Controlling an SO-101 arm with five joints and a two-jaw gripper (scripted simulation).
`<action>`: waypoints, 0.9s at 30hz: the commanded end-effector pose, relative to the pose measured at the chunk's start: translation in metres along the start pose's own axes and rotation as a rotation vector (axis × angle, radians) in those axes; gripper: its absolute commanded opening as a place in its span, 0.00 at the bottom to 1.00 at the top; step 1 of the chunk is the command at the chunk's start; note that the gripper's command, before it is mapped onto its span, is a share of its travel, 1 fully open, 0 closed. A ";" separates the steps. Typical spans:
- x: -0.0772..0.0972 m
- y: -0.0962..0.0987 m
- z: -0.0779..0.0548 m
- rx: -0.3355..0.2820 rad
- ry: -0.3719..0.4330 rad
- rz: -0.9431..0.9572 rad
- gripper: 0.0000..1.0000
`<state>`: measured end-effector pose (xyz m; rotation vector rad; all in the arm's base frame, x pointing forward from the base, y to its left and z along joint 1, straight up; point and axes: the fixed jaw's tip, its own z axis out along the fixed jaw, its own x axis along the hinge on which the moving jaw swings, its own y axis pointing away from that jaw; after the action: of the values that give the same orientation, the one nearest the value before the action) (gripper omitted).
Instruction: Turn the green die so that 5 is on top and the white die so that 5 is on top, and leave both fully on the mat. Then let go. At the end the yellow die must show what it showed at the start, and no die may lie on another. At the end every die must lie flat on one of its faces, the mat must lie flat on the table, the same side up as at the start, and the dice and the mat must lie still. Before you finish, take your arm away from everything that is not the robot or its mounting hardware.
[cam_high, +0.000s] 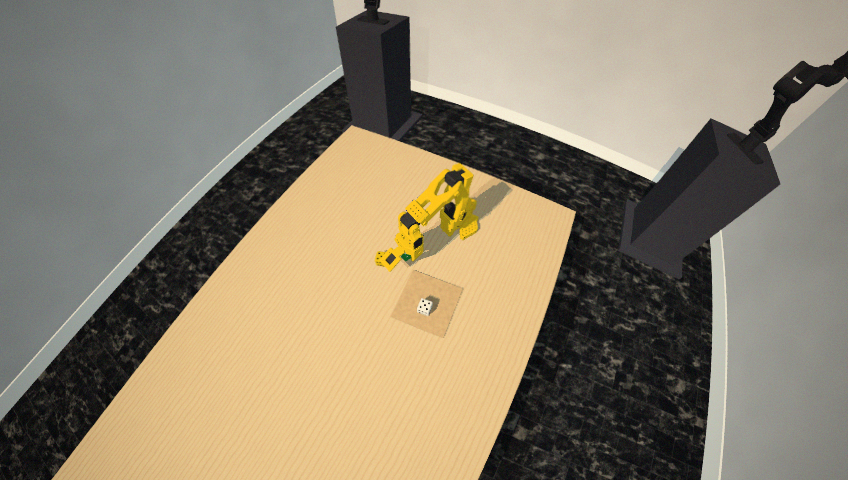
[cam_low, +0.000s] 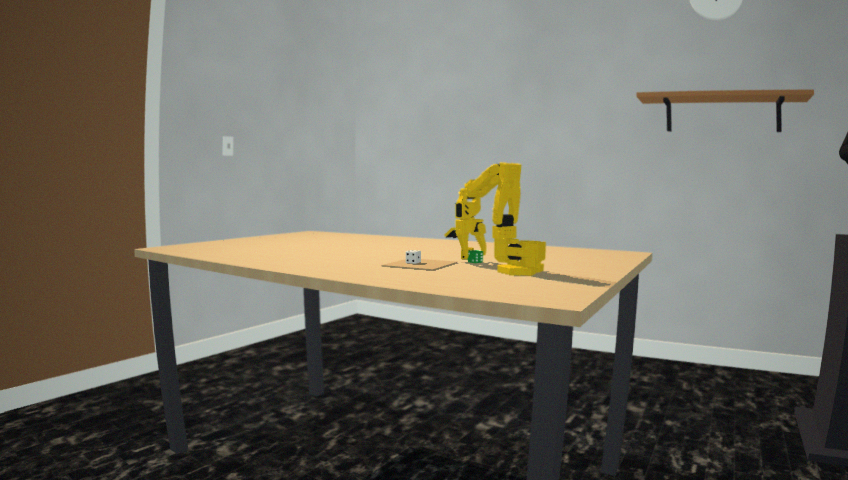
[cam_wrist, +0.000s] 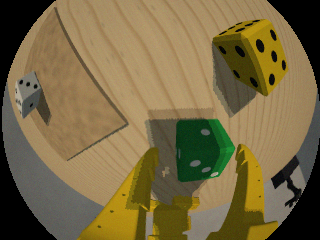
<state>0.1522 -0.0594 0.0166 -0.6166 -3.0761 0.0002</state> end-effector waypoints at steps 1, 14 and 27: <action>-0.003 -0.001 0.000 0.000 -0.024 -0.003 0.35; -0.003 -0.001 0.000 0.000 -0.024 -0.003 0.35; -0.003 -0.004 0.000 0.000 -0.024 -0.003 0.30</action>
<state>0.1523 -0.0622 0.0153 -0.6182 -3.0841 0.0032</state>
